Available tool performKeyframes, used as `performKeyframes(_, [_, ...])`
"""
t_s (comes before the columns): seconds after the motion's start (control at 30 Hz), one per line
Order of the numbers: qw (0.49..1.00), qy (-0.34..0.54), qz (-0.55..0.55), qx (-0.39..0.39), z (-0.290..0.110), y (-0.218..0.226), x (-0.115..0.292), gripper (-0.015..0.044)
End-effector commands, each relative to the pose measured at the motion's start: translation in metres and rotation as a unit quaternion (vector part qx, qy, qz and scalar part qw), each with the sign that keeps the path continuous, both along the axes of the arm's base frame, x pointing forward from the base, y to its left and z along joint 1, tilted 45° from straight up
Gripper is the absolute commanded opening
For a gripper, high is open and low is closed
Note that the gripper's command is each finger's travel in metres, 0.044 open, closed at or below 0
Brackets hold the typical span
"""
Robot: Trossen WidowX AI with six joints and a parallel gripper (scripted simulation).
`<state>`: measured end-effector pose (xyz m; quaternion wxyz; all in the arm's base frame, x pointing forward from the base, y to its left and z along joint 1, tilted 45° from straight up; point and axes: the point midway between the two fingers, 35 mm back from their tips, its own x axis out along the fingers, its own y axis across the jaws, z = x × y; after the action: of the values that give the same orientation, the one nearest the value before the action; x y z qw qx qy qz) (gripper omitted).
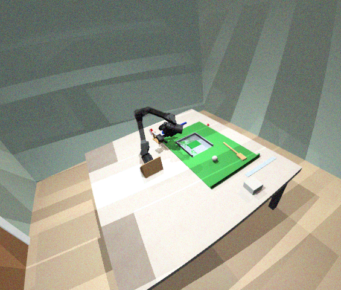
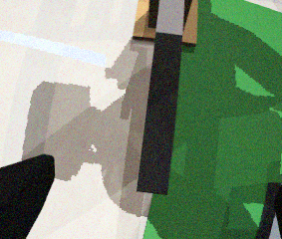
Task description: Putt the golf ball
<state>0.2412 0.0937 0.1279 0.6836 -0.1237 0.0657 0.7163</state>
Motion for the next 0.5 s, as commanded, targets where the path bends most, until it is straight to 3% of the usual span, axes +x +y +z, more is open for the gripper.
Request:
performKeyframes(0.0, [1.0,0.002,0.013,-0.003,0.005,0.004,-0.004,0.044])
performKeyframes(0.47, [1.0,0.002,0.013,-0.002,-0.001,0.028,-0.006,0.044])
